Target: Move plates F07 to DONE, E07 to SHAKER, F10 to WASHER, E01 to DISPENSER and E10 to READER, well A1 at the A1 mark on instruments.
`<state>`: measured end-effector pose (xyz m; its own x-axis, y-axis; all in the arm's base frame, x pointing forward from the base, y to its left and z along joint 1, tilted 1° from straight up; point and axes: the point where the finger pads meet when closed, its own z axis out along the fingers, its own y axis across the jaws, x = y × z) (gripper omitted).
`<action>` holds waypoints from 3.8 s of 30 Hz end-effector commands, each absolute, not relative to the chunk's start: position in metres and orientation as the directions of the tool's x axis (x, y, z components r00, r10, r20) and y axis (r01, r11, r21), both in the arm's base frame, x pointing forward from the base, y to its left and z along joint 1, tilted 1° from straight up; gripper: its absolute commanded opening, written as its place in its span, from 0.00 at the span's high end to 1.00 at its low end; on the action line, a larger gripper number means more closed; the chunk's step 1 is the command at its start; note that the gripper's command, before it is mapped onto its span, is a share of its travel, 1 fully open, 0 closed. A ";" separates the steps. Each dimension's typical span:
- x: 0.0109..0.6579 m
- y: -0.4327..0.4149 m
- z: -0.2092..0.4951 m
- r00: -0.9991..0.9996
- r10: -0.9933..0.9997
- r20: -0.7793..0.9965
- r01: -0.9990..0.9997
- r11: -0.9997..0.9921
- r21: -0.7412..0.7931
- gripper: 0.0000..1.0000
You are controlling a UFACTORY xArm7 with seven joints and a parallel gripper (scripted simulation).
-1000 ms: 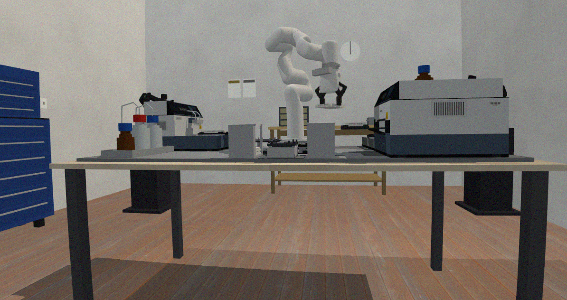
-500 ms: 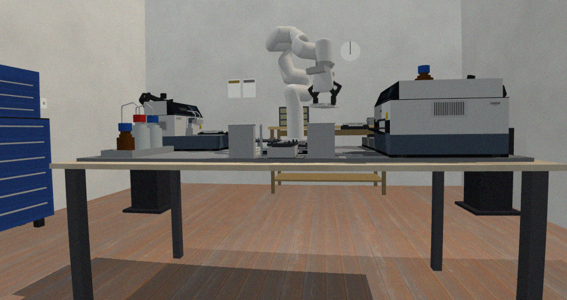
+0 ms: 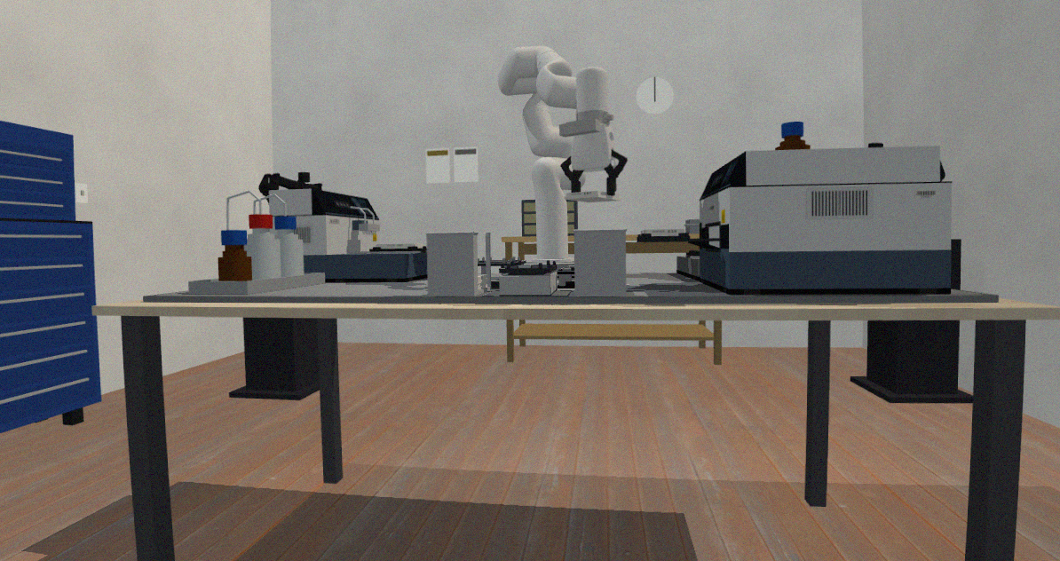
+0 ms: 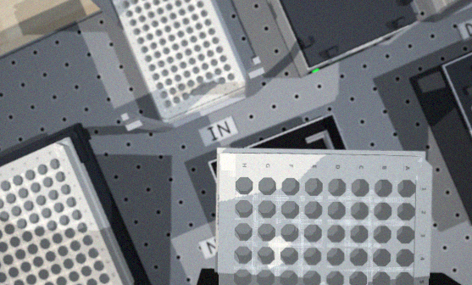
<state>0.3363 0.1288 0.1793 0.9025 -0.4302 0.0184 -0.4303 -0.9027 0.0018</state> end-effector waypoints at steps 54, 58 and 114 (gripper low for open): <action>0.461 0.024 0.184 0.990 -0.137 0.021 -0.137 -0.991 0.005 1.00; 0.473 0.018 0.184 0.996 -0.090 0.021 -0.090 -0.996 0.006 1.00; 0.516 -0.002 0.160 1.000 -0.018 0.021 -0.018 -1.000 0.008 1.00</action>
<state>0.5141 -0.0021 0.1599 0.9997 -0.0180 0.0141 -0.0181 -0.9998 0.0081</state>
